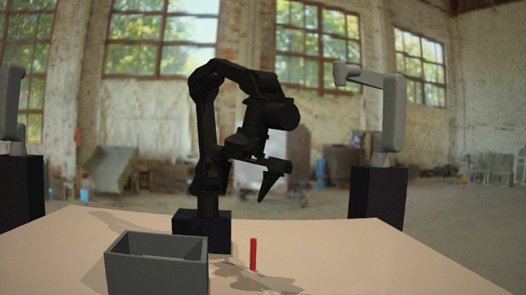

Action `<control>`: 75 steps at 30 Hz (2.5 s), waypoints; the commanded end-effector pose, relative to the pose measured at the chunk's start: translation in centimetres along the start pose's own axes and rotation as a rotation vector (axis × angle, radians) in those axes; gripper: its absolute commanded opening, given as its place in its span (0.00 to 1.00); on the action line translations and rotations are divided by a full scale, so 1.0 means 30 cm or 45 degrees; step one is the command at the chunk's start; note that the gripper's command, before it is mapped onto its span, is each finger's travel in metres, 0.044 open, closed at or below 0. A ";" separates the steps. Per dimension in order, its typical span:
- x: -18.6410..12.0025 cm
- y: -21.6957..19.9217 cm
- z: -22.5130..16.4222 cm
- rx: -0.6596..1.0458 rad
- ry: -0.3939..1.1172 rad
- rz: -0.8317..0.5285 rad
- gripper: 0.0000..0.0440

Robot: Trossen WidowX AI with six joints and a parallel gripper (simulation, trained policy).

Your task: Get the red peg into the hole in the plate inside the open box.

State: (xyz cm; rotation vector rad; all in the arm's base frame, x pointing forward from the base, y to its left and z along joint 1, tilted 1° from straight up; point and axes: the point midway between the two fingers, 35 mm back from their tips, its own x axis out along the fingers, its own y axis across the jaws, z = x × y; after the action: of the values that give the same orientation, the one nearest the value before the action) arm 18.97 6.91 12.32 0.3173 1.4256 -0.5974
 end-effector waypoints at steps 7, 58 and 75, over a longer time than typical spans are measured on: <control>0.094 0.012 -0.058 0.066 0.122 -0.159 1.00; 0.532 0.067 -0.143 0.132 0.129 -0.333 0.00; 0.324 0.047 0.008 0.141 -0.002 -0.344 0.00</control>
State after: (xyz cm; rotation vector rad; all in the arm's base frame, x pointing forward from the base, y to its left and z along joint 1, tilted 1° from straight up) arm 19.73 6.28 1.58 0.2100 1.4657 -0.9034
